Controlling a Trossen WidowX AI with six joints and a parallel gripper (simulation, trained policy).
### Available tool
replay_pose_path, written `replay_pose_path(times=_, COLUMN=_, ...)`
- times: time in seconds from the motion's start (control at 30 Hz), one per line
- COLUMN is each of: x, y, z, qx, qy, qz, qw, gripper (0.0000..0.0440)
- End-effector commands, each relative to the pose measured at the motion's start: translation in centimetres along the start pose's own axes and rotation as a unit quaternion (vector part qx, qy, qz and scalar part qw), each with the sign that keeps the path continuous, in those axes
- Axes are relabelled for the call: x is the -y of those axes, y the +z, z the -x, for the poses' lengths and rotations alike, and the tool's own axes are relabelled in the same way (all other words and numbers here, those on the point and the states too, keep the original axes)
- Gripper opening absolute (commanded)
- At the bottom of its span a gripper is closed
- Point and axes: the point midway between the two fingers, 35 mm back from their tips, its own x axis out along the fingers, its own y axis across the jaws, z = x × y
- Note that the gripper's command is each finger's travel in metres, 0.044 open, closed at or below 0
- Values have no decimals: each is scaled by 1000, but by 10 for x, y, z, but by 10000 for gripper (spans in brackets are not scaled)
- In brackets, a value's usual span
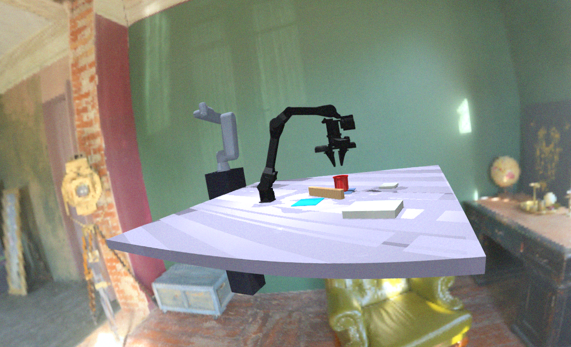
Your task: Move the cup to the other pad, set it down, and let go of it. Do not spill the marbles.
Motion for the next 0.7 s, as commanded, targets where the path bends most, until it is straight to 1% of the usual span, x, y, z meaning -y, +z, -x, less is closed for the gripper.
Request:
replay_pose_path(times=0.0, x=2, y=-4, z=-17, qx=-7, qy=-26, qz=-3, qw=1000, gripper=164)
replay_pose_path(times=0.33, x=5, y=-9, z=-50, qx=-17, qy=-57, qz=-2, qw=998, gripper=176)
replay_pose_path(times=0.67, x=9, y=-15, z=-88, qx=-26, qy=-78, qz=17, qw=997, gripper=177)
